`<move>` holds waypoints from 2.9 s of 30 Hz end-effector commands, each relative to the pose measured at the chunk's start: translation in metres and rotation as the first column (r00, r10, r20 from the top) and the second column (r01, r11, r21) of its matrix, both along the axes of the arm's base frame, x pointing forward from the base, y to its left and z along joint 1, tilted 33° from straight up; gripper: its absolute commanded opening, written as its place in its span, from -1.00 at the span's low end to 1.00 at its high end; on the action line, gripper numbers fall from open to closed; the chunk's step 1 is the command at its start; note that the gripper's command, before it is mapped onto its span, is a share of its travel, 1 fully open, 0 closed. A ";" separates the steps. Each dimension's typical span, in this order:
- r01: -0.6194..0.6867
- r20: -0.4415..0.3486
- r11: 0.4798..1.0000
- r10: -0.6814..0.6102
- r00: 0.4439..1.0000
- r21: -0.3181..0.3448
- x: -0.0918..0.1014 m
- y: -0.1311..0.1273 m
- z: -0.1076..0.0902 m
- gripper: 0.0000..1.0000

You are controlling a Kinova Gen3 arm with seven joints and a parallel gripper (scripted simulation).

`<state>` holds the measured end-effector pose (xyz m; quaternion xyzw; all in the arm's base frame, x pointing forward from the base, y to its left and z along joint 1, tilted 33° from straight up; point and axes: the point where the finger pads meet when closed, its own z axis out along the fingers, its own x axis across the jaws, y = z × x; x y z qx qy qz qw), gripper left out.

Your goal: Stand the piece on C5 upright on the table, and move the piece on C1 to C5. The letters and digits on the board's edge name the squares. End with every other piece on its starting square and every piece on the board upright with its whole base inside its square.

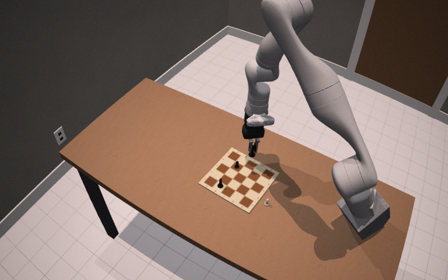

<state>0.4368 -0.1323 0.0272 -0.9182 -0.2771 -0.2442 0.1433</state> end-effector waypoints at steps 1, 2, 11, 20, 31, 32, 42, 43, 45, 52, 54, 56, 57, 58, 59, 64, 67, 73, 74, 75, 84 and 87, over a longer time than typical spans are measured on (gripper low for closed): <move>-0.012 -0.010 1.000 0.012 1.000 0.017 0.003 0.014 -0.016 -1.00; -0.012 -0.010 1.000 0.012 1.000 0.017 0.005 0.016 -0.019 -1.00; -0.012 -0.010 1.000 0.012 1.000 0.017 0.012 0.024 -0.036 -1.00; -0.012 -0.010 1.000 0.012 1.000 0.017 0.013 0.025 -0.038 -1.00; -0.012 -0.010 1.000 0.012 1.000 0.017 0.013 0.025 -0.038 -1.00; -0.012 -0.010 1.000 0.012 1.000 0.017 0.013 0.025 -0.038 -1.00; -0.012 -0.010 1.000 0.012 1.000 0.017 0.013 0.025 -0.038 -1.00; -0.012 -0.010 1.000 0.012 1.000 0.017 0.013 0.025 -0.038 -1.00; -0.012 -0.010 1.000 0.012 1.000 0.017 0.013 0.025 -0.038 -1.00; -0.012 -0.010 1.000 0.012 1.000 0.017 0.013 0.025 -0.038 -1.00; -0.012 -0.010 1.000 0.012 1.000 0.017 0.013 0.025 -0.038 -1.00; -0.012 -0.010 1.000 0.012 1.000 0.017 0.013 0.025 -0.038 -1.00; -0.012 -0.010 1.000 0.012 1.000 0.017 0.013 0.025 -0.038 -1.00; -0.012 -0.010 1.000 0.012 1.000 0.017 0.014 0.025 -0.038 -1.00; -0.012 -0.010 1.000 0.012 1.000 0.017 0.014 0.025 -0.038 -1.00; -0.012 -0.010 1.000 0.012 1.000 0.017 0.014 0.026 -0.039 -1.00; -0.012 -0.010 1.000 0.012 1.000 0.017 0.014 0.026 -0.040 -1.00; -0.012 -0.010 1.000 0.012 1.000 0.017 0.015 0.026 -0.041 -1.00; -0.012 -0.010 1.000 0.012 1.000 0.017 0.015 0.026 -0.041 -1.00; -0.012 -0.010 1.000 0.012 1.000 0.017 0.015 0.026 -0.041 -1.00; -0.012 -0.010 1.000 0.012 1.000 0.017 0.015 0.026 -0.041 -1.00; -0.012 -0.010 1.000 0.012 1.000 0.017 0.015 0.026 -0.041 -1.00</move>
